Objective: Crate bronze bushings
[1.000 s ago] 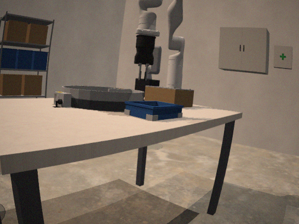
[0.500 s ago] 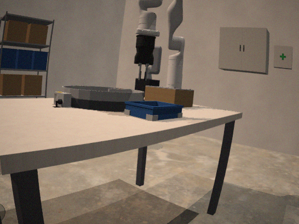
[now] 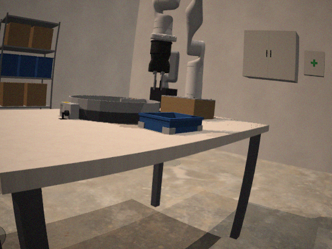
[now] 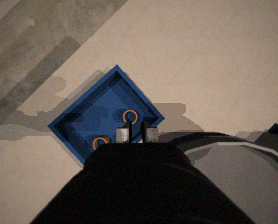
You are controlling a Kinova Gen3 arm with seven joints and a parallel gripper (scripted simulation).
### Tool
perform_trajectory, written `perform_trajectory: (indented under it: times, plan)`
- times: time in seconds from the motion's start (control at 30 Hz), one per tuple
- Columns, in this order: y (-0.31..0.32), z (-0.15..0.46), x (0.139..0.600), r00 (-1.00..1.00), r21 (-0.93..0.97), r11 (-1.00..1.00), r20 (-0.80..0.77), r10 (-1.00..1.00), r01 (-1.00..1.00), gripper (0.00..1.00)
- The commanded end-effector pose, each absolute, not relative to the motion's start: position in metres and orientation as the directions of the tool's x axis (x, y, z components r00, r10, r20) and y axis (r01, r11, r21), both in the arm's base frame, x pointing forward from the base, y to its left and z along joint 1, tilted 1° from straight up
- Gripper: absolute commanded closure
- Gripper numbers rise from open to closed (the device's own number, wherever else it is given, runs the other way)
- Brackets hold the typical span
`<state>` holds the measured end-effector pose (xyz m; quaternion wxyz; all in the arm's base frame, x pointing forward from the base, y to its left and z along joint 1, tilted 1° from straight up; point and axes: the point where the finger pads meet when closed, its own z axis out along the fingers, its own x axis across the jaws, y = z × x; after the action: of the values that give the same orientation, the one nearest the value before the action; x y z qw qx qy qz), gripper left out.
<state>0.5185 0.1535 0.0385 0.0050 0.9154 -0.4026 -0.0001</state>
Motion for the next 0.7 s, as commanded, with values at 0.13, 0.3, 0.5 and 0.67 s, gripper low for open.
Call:
perform_trajectory:
  times: [0.13,0.3,0.5,0.67]
  plan:
    - [0.118,0.042,0.496,0.664,0.013,-0.664,0.001,-0.748,-0.748,0.6]
    - [0.118,0.042,0.496,0.664,0.013,-0.664,0.001,-0.748,-0.748,0.6]
    - [0.101,0.041,0.483,0.664,0.014,-0.664,0.001,-0.748,-0.748,0.6]
    - [0.074,0.041,0.465,0.664,0.013,-0.664,0.001,-0.748,-0.748,0.6]
